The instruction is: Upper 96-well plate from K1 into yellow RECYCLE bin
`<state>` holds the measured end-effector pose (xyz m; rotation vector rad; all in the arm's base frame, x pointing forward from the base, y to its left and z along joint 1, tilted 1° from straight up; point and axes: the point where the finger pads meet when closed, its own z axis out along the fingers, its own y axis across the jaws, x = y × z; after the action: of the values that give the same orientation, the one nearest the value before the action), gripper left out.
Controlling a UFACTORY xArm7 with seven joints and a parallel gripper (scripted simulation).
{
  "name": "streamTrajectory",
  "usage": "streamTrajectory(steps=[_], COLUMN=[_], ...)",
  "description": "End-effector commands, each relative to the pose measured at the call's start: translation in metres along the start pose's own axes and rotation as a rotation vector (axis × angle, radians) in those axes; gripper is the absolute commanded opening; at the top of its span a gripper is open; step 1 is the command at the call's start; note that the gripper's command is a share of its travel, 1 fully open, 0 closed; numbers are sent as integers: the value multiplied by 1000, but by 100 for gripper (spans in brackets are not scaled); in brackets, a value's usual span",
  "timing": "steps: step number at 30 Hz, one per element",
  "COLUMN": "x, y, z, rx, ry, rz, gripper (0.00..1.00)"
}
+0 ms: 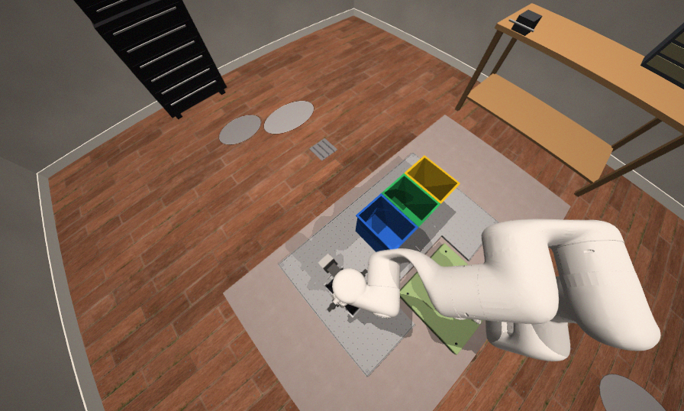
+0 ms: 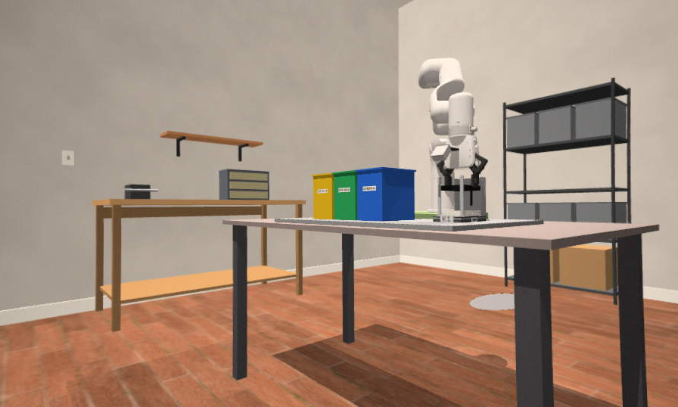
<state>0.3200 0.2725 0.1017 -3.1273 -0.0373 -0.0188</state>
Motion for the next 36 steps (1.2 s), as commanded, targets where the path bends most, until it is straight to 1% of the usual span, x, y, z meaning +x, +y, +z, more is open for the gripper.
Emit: streamTrajectory(steps=[1, 16, 18, 33, 36], x=[1, 1, 1, 1, 1], y=[-1, -1, -1, -1, -1], z=[-4, -29, -29, -54, -56], rx=[3, 3, 3, 3, 3], ry=[3, 3, 3, 3, 3], rz=[0, 0, 0, 0, 0], gripper=[0, 0, 0, 0, 0])
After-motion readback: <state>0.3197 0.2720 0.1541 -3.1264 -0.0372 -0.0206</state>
